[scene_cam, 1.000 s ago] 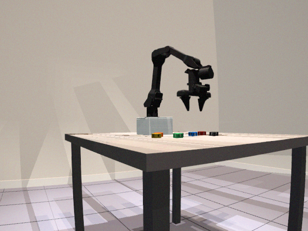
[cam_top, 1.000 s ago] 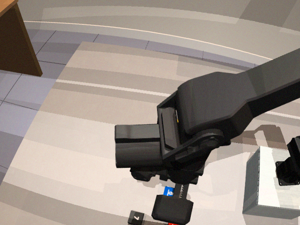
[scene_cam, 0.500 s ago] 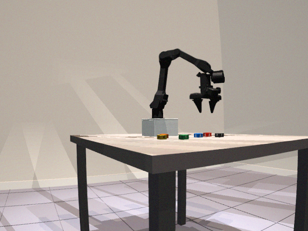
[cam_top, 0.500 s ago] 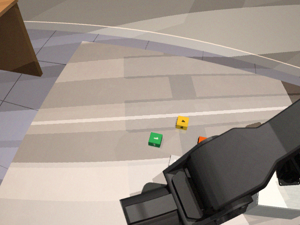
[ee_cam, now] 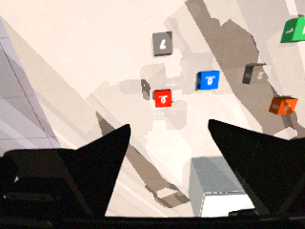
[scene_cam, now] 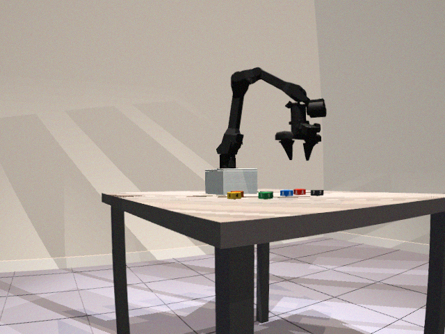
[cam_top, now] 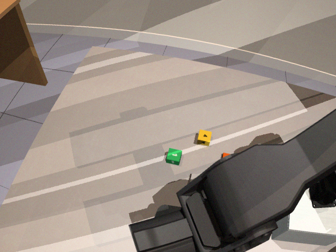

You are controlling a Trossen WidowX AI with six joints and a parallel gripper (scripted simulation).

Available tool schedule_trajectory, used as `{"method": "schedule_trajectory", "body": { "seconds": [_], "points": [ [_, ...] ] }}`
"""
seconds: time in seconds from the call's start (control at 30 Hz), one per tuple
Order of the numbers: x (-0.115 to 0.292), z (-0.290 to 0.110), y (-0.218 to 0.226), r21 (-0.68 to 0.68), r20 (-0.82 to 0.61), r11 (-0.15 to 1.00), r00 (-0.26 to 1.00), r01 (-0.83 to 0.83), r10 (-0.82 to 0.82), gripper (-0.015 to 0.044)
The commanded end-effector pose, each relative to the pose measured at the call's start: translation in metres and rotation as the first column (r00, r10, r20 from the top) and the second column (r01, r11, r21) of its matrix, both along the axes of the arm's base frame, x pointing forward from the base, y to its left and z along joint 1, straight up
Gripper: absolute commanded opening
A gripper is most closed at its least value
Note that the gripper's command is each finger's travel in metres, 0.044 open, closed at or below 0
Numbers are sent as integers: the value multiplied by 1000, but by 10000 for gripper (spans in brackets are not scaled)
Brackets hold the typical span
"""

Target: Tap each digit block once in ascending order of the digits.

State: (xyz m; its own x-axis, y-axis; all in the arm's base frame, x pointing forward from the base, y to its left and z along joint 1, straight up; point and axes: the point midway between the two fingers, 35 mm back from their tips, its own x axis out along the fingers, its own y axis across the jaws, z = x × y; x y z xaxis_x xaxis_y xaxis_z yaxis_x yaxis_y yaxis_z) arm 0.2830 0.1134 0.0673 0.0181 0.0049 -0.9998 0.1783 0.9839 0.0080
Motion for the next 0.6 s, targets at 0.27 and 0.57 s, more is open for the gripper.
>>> {"method": "schedule_trajectory", "body": {
  "seconds": [0.27, 0.57],
  "points": [
    [87, 3, -19, 2, 12, 1000, 1000, 1, -1, 400],
    [87, 3, -19, 2, 12, 1000, 1000, 1, -1, 400]
  ]
}}
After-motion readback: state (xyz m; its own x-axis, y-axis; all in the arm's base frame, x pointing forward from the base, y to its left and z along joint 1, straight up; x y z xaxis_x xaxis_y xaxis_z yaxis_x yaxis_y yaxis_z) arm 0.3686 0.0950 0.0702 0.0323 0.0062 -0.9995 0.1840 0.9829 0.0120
